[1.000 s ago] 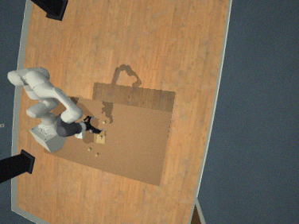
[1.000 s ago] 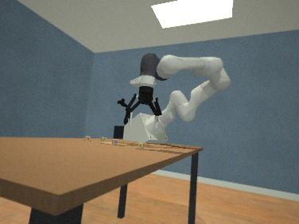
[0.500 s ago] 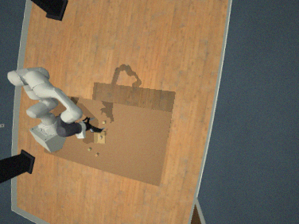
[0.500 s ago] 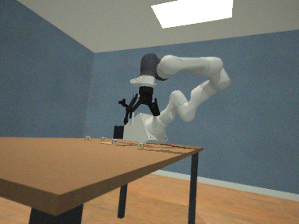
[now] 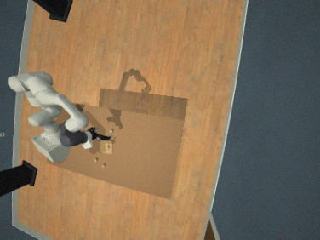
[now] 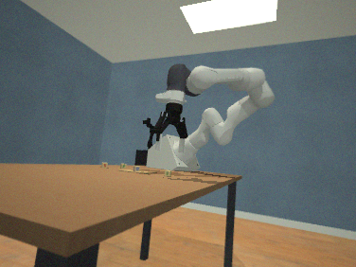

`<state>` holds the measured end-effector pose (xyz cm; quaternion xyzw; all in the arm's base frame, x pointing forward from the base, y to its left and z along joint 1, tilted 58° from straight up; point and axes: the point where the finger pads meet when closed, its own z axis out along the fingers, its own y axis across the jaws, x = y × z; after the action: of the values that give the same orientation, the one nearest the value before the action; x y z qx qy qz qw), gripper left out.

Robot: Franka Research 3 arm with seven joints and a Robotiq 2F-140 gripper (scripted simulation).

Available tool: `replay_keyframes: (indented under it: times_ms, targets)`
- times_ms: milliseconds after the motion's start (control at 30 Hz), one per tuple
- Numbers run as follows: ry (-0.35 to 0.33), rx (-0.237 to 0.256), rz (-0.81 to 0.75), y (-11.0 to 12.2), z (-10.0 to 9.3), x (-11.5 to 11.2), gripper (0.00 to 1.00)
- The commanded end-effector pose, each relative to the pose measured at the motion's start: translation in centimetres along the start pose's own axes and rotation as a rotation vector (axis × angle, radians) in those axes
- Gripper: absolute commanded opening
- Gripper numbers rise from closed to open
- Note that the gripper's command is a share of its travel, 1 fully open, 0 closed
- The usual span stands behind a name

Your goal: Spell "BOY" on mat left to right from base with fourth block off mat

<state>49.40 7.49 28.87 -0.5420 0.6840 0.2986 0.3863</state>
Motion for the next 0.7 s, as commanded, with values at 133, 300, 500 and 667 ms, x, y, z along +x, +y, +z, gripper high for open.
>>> replay_keyframes:
  times_ms: [133, 300, 500, 667]
  targets:
    - [0.003, 0.0, -0.194, 0.1, -0.04, 0.13, 1.0]
    - [0.003, 0.0, -0.259, 0.13, -0.03, 0.15, 1.0]
    - [0.003, 0.0, -0.342, 0.17, -0.01, 0.18, 1.0]
    - [0.003, 0.0, -0.411, 0.2, 0.0, 0.2, 1.0]
